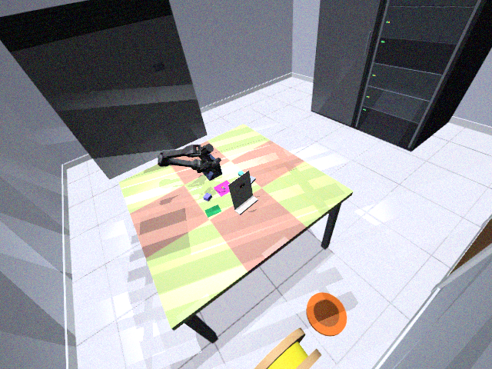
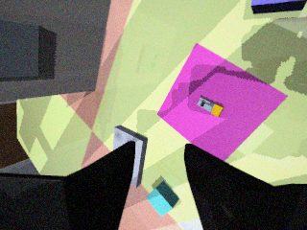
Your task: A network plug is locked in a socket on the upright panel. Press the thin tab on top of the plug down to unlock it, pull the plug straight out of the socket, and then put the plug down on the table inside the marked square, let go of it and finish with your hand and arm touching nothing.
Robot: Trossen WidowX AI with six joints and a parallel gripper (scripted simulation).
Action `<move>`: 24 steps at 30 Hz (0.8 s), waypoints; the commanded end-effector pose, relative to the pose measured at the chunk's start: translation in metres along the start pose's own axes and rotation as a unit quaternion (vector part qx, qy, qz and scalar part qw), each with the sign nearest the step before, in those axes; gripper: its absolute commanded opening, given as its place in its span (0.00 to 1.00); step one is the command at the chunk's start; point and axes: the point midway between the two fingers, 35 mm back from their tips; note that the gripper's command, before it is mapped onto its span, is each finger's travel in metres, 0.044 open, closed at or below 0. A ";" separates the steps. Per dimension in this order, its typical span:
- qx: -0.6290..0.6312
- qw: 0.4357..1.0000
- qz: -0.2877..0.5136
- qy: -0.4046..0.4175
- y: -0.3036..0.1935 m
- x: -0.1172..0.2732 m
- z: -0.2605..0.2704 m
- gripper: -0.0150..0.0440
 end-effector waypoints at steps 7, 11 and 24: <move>-0.002 1.000 0.000 -0.001 -0.001 0.021 0.017 0.52; -0.002 1.000 0.000 -0.001 -0.002 0.031 0.023 0.52; -0.002 1.000 -0.002 -0.001 -0.005 0.061 0.041 0.52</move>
Point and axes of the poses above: the point midway between the two fingers, 35 mm back from their tips, its own x axis back along the fingers, its own z axis across the jaws, y = z × x, and after that the axes turned 6 degrees about -x, right-handed
